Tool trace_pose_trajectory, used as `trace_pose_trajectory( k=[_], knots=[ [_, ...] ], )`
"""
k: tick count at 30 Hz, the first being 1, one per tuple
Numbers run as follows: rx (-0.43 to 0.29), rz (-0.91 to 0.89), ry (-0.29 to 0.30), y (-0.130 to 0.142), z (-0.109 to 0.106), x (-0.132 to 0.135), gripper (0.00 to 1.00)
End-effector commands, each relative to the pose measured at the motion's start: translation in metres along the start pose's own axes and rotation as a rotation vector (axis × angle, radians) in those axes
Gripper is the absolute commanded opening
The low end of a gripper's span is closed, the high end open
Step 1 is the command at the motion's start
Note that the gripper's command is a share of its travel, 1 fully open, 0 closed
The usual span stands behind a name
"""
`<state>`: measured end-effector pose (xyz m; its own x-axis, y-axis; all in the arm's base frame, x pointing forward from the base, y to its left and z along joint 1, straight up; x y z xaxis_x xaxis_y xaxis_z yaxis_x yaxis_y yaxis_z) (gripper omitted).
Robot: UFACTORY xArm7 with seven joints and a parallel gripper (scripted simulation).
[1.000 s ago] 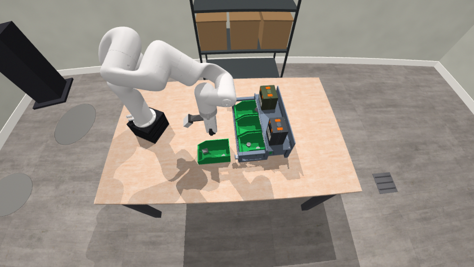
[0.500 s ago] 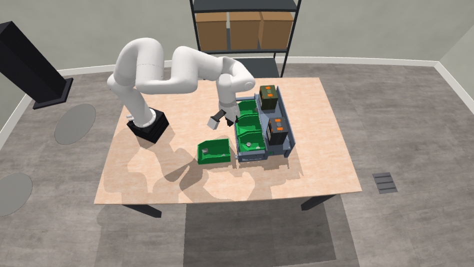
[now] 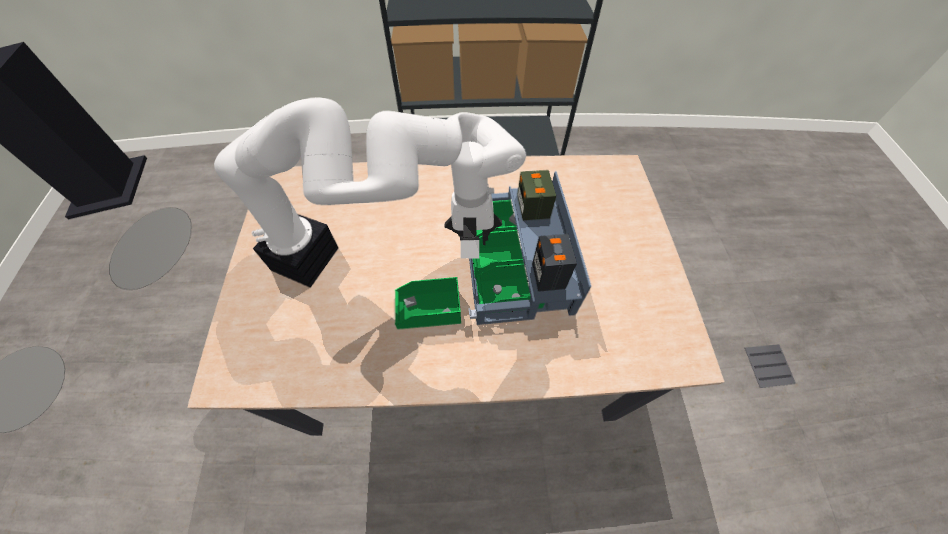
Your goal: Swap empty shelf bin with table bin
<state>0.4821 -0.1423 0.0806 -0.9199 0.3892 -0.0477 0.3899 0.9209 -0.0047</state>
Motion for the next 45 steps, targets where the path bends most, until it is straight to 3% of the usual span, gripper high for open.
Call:
trace_pose_trajectory(
  k=[1, 45],
  knots=[
    [-0.012, -0.078, 0.046, 0.0011, -0.0014, -0.004, 0.95],
    [-0.012, -0.078, 0.046, 0.0012, 0.0063, -0.0038, 0.95]
  ],
)
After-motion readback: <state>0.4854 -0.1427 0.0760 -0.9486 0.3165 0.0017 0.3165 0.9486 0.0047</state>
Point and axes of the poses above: the point where the finger pads meet when closed, its own z axis out along the fingers, its own x axis across the jaws, y = z × x, the point moved 6 cm from there along -z, back along the fingers, and after that the axes turned 10 degrees about z, right-handed, at the moved point
